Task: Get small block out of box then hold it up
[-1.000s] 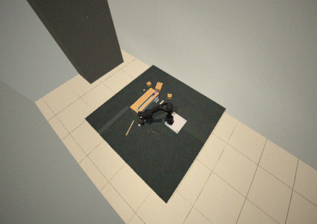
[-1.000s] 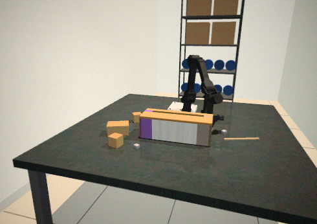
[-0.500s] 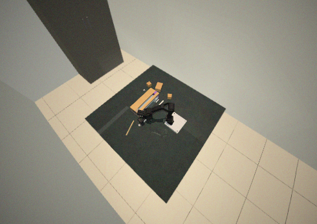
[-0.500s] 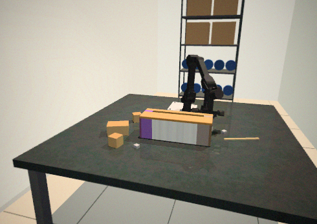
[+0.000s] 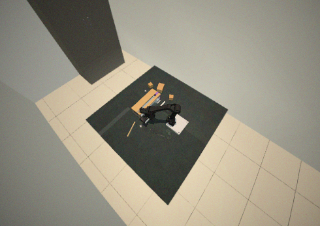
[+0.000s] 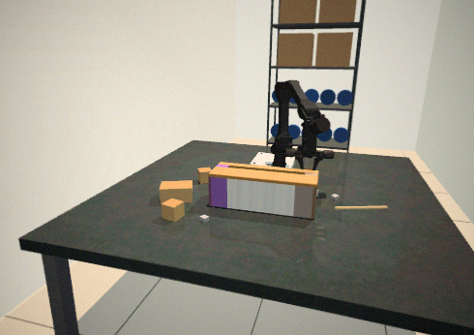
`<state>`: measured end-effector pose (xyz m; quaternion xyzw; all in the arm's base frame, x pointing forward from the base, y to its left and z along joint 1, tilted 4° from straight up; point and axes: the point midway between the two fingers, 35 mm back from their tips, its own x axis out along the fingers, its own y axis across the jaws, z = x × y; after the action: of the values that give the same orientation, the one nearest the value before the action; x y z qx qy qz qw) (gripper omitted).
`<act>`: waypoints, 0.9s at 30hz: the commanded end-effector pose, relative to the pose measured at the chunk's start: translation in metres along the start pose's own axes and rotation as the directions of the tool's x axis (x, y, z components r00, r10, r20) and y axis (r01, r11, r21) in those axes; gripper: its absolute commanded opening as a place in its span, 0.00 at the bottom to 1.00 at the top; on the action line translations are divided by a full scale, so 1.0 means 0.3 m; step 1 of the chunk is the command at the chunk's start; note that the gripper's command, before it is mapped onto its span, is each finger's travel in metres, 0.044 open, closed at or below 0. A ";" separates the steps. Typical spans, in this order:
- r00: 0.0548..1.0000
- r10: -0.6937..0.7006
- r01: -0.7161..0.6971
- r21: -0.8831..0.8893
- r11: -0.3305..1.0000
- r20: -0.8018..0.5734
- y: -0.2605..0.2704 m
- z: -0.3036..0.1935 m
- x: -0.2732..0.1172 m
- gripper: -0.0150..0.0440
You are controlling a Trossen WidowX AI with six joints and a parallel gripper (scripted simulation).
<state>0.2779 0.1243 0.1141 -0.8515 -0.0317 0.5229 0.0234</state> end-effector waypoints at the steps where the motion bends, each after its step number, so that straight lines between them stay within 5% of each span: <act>1: 0.999 -0.043 0.042 -0.059 0.997 -0.017 0.007 -0.011 -0.067 0.25; 17: 0.982 -0.181 0.154 -0.322 0.934 -0.057 0.060 0.037 -0.299 0.25; 27: 0.981 -0.187 0.157 -0.333 0.930 -0.059 0.062 0.041 -0.308 0.25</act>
<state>0.2263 0.0978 0.1867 -0.8592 -0.1862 0.4713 -0.0702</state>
